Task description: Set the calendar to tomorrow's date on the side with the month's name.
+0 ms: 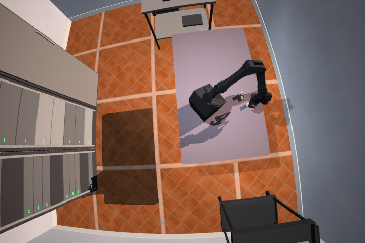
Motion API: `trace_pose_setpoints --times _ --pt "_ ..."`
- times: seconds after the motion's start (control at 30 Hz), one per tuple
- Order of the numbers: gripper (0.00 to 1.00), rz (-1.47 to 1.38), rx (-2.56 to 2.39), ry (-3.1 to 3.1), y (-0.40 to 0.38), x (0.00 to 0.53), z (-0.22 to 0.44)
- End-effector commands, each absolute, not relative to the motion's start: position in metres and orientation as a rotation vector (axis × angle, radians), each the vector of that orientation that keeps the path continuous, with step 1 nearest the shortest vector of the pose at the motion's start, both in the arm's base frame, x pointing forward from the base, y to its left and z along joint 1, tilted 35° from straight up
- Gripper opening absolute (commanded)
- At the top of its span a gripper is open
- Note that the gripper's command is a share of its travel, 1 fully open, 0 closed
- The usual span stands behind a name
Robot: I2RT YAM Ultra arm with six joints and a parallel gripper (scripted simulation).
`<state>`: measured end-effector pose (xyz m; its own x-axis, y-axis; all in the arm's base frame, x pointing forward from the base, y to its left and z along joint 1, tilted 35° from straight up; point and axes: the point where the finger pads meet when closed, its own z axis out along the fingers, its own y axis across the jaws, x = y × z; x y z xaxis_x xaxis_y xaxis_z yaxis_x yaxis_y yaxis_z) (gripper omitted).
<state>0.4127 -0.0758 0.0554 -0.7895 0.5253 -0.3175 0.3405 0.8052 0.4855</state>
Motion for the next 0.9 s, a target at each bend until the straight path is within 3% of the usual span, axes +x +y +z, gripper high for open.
trace_pose_setpoints --times 0.0,0.67,0.87 --pt "1.0 0.634 0.894 2.494 -0.078 0.4204 0.0538" --pt "1.0 0.802 1.712 2.213 -0.0761 0.4156 0.045" --pt "1.0 0.812 1.759 2.181 -0.0762 0.4176 0.0467"
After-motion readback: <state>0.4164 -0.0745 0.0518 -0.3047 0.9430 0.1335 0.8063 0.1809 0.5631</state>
